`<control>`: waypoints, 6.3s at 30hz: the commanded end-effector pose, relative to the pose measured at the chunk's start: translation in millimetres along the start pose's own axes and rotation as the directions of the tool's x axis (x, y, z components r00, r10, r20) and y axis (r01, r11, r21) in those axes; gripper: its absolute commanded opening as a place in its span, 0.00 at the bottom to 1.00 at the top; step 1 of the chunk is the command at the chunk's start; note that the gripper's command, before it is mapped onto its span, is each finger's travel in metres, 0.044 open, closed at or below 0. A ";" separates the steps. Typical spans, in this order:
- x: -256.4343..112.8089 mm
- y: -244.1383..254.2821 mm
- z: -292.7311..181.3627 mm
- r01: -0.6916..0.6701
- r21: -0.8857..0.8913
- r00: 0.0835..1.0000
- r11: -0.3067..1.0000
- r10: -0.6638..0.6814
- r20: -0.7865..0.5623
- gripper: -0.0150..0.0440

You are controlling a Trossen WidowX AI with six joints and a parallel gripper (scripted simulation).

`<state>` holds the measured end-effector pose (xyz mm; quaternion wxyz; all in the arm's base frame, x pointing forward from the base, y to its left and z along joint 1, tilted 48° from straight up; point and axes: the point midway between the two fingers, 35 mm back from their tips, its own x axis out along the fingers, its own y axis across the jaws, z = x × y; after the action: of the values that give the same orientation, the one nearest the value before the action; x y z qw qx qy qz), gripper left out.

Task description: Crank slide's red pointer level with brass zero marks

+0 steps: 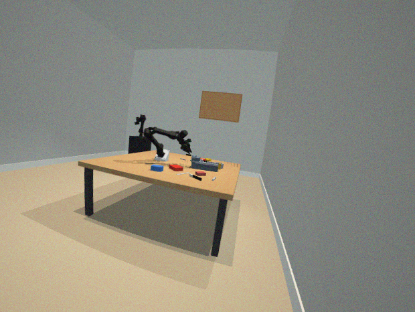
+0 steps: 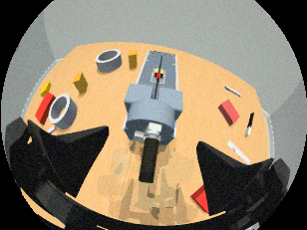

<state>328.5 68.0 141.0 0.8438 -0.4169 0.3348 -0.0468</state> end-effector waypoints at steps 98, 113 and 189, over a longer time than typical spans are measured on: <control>32.5 20.0 -36.5 -0.001 -0.008 1.000 1.000 0.001 0.001 0.25; 34.2 23.9 -38.1 -0.001 -0.008 1.000 1.000 0.001 0.001 0.25; 66.6 31.2 -68.9 0.001 -0.009 1.000 1.000 -0.001 0.001 0.25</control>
<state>330.3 25.8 57.3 0.8442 -0.4205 0.3296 -0.0433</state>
